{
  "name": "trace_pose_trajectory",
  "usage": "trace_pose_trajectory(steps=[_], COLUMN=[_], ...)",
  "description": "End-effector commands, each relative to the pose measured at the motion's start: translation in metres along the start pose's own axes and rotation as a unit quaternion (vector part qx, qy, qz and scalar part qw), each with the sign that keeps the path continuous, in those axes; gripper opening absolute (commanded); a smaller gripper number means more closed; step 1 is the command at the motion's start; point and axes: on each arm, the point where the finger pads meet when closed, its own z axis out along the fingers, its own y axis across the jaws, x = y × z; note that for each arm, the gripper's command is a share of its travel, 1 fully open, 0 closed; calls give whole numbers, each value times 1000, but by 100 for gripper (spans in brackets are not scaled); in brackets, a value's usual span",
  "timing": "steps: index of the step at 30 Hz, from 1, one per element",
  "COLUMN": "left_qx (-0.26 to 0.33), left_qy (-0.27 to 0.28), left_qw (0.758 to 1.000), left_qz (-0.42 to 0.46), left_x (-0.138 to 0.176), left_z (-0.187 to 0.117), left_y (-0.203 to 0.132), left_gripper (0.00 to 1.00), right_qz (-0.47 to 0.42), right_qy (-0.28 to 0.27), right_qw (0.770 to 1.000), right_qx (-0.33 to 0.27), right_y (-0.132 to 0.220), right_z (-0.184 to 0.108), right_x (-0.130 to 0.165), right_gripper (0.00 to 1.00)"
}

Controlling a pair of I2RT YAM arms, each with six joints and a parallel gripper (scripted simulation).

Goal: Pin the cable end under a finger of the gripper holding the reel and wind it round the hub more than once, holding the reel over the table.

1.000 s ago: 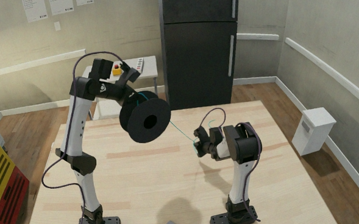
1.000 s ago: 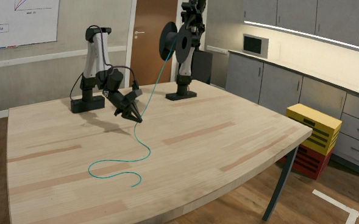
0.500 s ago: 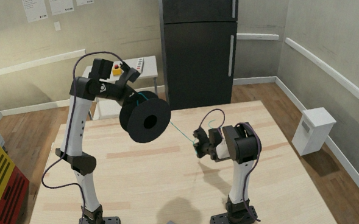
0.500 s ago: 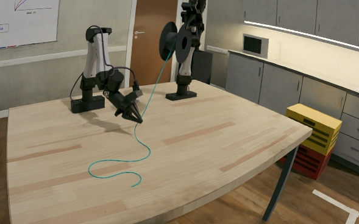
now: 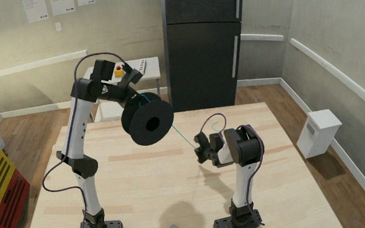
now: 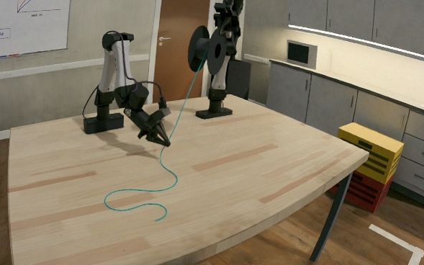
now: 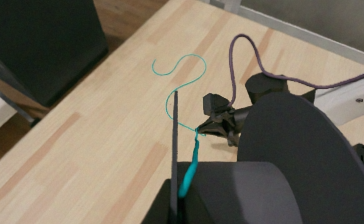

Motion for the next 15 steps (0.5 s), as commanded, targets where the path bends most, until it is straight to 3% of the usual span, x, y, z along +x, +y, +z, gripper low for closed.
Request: trace_pose_trajectory(steps=[1, 15], left_qx=[-4, -4], left_qy=[-46, -46], left_qw=[999, 999], left_qz=[13, 13], left_x=[-23, -23], left_z=[-11, -11], left_y=[-2, -2], left_gripper=[0, 0], right_qz=[7, 6], right_qy=[5, 4], right_qw=[1000, 1000], right_qx=[4, 5], right_y=[5, 29], right_z=[3, 9], right_x=[9, 19], right_gripper=[0, 0])
